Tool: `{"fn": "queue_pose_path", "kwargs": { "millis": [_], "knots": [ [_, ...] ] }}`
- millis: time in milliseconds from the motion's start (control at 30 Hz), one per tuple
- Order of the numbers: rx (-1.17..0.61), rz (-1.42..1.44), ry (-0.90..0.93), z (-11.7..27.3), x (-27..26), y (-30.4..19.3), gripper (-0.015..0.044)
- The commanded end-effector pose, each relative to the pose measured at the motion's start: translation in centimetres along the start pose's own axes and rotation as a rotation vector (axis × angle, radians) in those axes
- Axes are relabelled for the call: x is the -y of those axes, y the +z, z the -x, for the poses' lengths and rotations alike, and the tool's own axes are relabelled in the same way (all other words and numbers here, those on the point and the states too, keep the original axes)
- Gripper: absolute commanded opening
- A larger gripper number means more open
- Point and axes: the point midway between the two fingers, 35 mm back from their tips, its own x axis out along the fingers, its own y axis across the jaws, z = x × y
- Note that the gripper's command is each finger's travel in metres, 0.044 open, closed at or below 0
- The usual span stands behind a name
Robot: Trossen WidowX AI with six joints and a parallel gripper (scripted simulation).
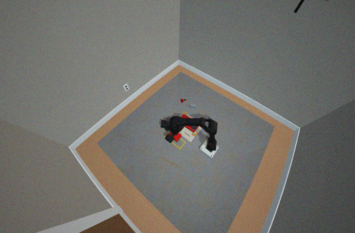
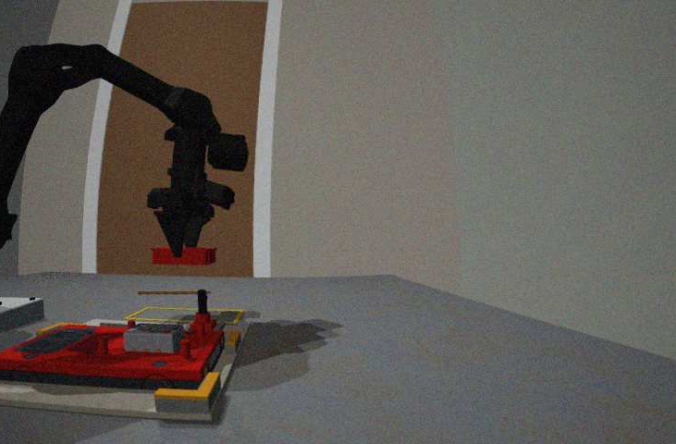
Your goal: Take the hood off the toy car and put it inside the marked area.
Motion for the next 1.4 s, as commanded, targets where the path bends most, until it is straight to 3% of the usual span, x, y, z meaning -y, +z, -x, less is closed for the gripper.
{"fn": "queue_pose_path", "kwargs": {
  "millis": [0, 1367],
  "knots": [
    [0.002, -0.004, 0.004, -0.2, -0.1, 0.0, 0.0000],
    [0.002, -0.004, 0.004, -3.1, -0.2, 0.2, 0.0000]
  ]
}}
